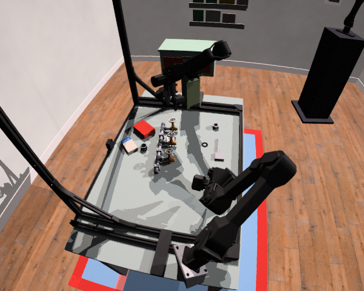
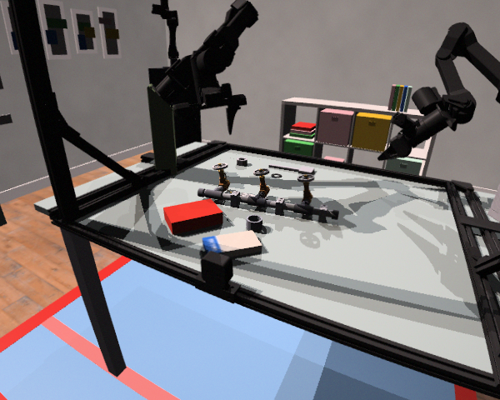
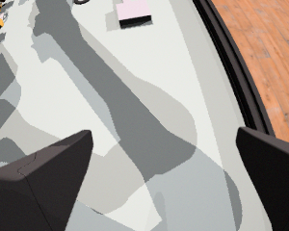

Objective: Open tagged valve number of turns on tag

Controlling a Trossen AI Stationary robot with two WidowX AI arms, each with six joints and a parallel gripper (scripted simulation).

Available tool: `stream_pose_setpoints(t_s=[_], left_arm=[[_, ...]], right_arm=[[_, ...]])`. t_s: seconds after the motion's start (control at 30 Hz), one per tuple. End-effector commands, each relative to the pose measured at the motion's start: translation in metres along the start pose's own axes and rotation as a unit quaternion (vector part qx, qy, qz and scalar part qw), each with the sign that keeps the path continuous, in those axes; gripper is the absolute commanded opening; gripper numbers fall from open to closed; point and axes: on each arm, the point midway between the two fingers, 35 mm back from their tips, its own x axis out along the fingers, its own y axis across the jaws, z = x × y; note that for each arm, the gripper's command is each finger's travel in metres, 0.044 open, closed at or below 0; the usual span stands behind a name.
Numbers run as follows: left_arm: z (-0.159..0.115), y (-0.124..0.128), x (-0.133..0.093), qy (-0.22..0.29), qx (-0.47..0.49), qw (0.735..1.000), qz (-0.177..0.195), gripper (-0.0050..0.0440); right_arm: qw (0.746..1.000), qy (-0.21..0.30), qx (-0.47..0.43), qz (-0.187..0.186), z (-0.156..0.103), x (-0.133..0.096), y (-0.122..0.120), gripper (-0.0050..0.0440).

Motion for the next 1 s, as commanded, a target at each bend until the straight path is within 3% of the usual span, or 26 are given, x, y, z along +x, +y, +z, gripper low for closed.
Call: stream_pose_setpoints(t_s=[0.0, 0.1, 0.37, 0.43, 0.67, 0.97], left_arm=[[0.004, -0.003, 0.012, 0.002, -0.044, 0.999, -0.011, 0.04], [0.009, -0.005, 0.037, 0.008, -0.102, 0.994, -0.031, 0.04], [0.023, 0.001, 0.075, -0.018, -0.185, 0.982, -0.037, 0.04], [0.023, 0.001, 0.075, -0.018, -0.185, 0.982, -0.037, 0.04], [0.031, 0.018, 0.111, -0.057, -0.254, 0.965, -0.023, 0.04], [0.037, 0.04, 0.129, -0.1, -0.303, 0.948, 0.006, 0.04]], right_arm=[[1.0, 0.0, 0.0, 0.0, 0.0, 0.0, 0.0, 0.04], [1.0, 0.0, 0.0, 0.0, 0.0, 0.0, 0.0, 0.04], [1.0, 0.0, 0.0, 0.0, 0.0, 0.0, 0.0, 0.04], [1.0, 0.0, 0.0, 0.0, 0.0, 0.0, 0.0, 0.04], [1.0, 0.0, 0.0, 0.0, 0.0, 0.0, 0.0, 0.04], [1.0, 0.0, 0.0, 0.0, 0.0, 0.0, 0.0, 0.04]])
